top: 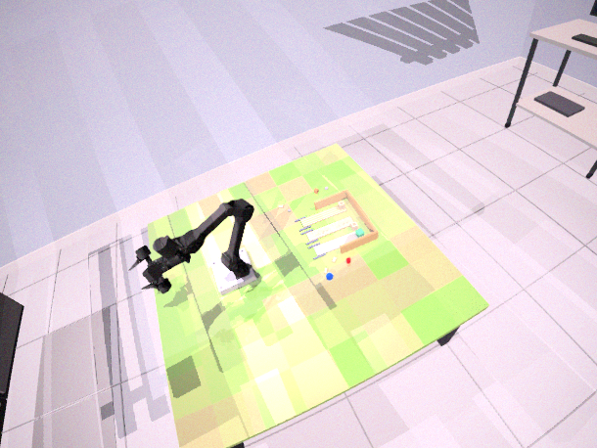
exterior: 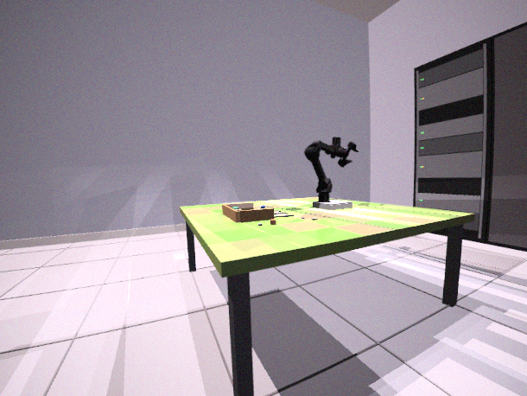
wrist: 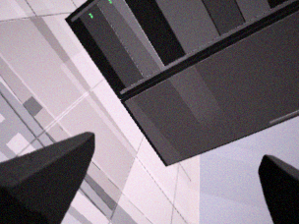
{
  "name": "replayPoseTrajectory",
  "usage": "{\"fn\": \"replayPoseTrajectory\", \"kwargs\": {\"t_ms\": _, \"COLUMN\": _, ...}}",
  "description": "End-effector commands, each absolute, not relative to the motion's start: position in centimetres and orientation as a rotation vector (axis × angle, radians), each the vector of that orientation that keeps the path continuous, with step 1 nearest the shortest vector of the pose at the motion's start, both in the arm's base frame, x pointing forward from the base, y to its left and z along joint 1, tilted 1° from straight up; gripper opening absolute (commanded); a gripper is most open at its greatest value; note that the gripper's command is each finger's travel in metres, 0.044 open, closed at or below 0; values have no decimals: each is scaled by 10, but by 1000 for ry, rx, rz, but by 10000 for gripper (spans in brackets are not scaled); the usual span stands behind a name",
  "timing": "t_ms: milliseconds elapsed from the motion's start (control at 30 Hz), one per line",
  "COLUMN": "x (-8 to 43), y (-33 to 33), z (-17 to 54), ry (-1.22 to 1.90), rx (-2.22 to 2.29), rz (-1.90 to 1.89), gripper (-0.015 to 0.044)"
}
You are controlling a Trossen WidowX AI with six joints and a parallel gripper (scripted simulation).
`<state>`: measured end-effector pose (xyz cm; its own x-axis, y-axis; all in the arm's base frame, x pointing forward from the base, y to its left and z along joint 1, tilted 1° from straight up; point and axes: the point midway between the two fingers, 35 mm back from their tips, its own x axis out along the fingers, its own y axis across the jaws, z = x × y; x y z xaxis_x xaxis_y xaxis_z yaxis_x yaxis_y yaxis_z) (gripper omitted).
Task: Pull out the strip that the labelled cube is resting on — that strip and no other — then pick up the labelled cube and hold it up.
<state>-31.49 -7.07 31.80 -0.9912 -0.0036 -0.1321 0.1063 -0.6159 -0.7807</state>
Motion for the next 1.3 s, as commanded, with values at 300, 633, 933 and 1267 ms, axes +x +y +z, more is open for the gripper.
{"fn": "replayPoseTrajectory", "kwargs": {"t_ms": 300, "x": -273, "y": -173, "z": 306, "ry": 1158, "rx": 12, "rz": -2476, "gripper": 400}}
{"fn": "replayPoseTrajectory", "kwargs": {"t_ms": 633, "x": -151, "y": -288, "z": 285, "ry": 874, "rx": -114, "rz": -2013, "gripper": 400}}
{"fn": "replayPoseTrajectory", "kwargs": {"t_ms": 933, "x": -4, "y": -325, "z": 265, "ry": 695, "rx": -144, "rz": -1562, "gripper": 400}}
{"fn": "replayPoseTrajectory", "kwargs": {"t_ms": 1267, "x": 157, "y": -282, "z": 242, "ry": 574, "rx": -119, "rz": -1054, "gripper": 400}}
